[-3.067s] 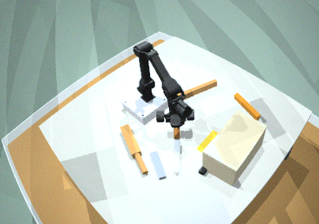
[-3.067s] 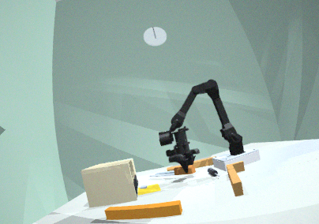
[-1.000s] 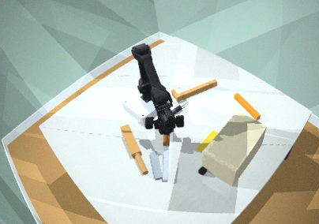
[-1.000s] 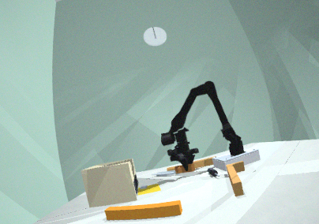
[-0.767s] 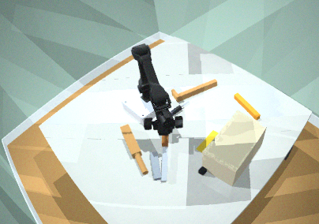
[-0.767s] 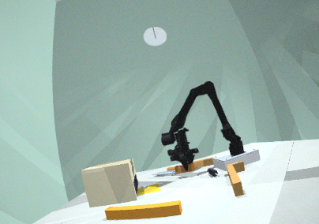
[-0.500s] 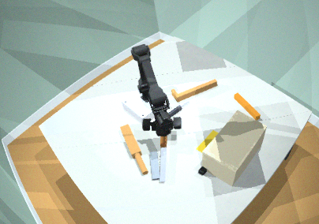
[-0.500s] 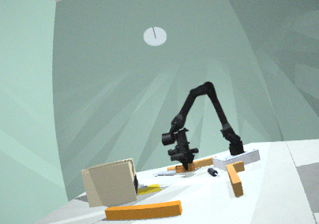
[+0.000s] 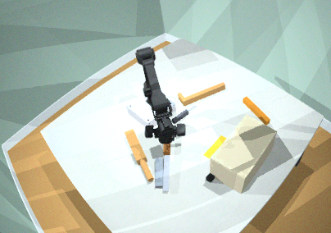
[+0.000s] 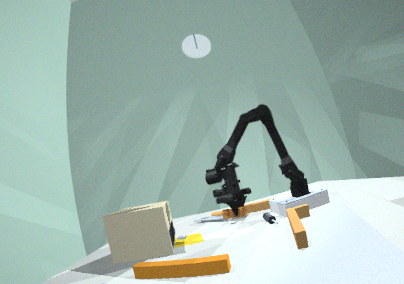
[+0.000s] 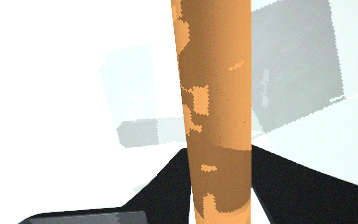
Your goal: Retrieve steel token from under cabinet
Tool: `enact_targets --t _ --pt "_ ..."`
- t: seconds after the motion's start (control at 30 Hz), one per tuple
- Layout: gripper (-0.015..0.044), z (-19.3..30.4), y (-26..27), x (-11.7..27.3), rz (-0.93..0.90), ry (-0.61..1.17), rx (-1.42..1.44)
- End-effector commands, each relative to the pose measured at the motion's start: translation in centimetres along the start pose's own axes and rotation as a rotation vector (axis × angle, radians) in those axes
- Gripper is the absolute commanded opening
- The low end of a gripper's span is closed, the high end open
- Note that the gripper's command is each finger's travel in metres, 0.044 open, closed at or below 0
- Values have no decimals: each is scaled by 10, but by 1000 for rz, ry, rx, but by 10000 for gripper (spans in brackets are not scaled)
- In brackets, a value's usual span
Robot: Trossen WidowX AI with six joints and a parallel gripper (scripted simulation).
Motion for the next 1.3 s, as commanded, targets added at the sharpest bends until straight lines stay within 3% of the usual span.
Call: enact_targets --t 0.0,1.27 --pt "0 -7 -2 4 -4 -17 0" --pt "0 -36 -40 4 -1 -20 0"
Point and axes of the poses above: the point midway between the two fingers, 35 mm back from their tips, its own x axis back along the fingers, its own y axis across the jaws, z = x × y, the point moved 2 cm from there along x, back along the fingers
